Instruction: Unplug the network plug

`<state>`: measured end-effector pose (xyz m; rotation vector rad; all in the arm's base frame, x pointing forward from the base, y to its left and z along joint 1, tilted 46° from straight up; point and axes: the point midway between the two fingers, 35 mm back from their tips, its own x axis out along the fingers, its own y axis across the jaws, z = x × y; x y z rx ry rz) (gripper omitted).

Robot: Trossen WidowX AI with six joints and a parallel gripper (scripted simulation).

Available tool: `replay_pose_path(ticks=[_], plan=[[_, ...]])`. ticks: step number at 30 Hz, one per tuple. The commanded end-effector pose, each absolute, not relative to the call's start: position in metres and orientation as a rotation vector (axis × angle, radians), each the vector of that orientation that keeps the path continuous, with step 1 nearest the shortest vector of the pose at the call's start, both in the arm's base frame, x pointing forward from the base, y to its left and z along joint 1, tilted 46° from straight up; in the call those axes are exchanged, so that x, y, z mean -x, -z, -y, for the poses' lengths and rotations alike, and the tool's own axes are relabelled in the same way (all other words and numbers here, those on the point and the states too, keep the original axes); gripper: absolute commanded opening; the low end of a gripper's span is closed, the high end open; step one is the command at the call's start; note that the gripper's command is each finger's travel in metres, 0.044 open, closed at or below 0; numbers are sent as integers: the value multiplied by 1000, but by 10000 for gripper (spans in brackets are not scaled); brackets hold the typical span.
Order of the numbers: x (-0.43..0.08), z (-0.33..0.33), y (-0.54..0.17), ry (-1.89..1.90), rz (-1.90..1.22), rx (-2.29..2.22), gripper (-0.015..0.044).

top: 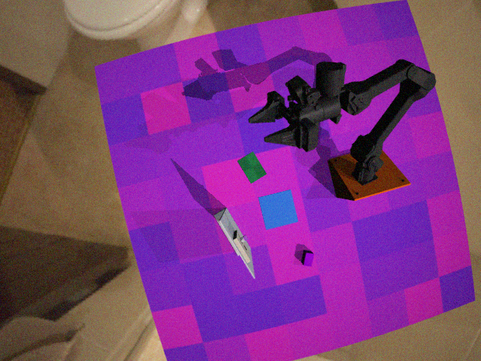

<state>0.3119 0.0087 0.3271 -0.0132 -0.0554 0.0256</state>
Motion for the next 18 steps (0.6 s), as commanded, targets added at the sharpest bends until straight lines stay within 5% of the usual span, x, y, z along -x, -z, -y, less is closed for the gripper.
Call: replay_pose_path(ticks=[1,9,18], plan=[[-313,-9,-326,-27,53,9,374],[-334,-22,-259,-69,-62,-198,164],[-337,-37,-178,-89,-214,-450,156]])
